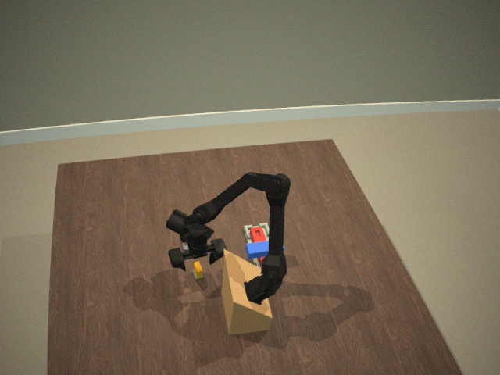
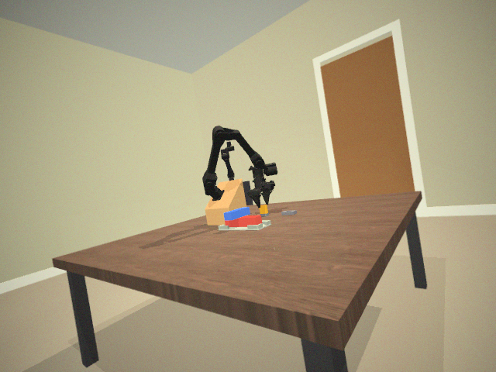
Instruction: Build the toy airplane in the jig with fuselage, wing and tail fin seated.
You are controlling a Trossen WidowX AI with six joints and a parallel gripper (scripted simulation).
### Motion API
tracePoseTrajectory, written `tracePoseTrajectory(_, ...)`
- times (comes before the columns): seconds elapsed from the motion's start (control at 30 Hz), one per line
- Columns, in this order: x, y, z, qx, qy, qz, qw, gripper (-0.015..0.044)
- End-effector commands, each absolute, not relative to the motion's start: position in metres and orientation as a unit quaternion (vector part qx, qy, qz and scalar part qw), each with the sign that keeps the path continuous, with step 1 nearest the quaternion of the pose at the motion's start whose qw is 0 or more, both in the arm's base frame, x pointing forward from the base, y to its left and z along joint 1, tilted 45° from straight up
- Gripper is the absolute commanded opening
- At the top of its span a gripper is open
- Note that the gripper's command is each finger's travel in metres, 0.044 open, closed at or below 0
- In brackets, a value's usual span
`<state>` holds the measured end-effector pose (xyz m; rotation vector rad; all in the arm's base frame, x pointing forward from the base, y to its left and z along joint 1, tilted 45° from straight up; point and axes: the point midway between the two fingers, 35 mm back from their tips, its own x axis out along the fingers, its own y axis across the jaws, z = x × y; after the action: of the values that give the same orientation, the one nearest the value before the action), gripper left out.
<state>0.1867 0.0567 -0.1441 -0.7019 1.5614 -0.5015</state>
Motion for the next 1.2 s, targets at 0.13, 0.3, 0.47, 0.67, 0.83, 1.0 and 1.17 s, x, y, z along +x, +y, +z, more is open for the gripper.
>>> tracePoseTrajectory(0.13, 0.186, 0.047, -0.152, -0.309, 0.681, -0.218, 0.627, 0.0440)
tracePoseTrajectory(0.3, 0.185, 0.041, -0.158, -0.310, 0.681, -0.219, 0.626, 0.0440)
tracePoseTrajectory(0.47, 0.184, 0.035, -0.163, -0.310, 0.681, -0.219, 0.626, 0.0440)
tracePoseTrajectory(0.67, 0.184, 0.031, -0.167, -0.310, 0.681, -0.219, 0.626, 0.0414)
tracePoseTrajectory(0.83, 0.184, 0.031, -0.167, -0.310, 0.681, -0.219, 0.626, 0.0282)
tracePoseTrajectory(1.0, 0.184, 0.031, -0.167, -0.310, 0.681, -0.219, 0.626, 0.0151)
tracePoseTrajectory(1.17, 0.184, 0.031, -0.167, -0.310, 0.681, -0.219, 0.626, 0.0059)
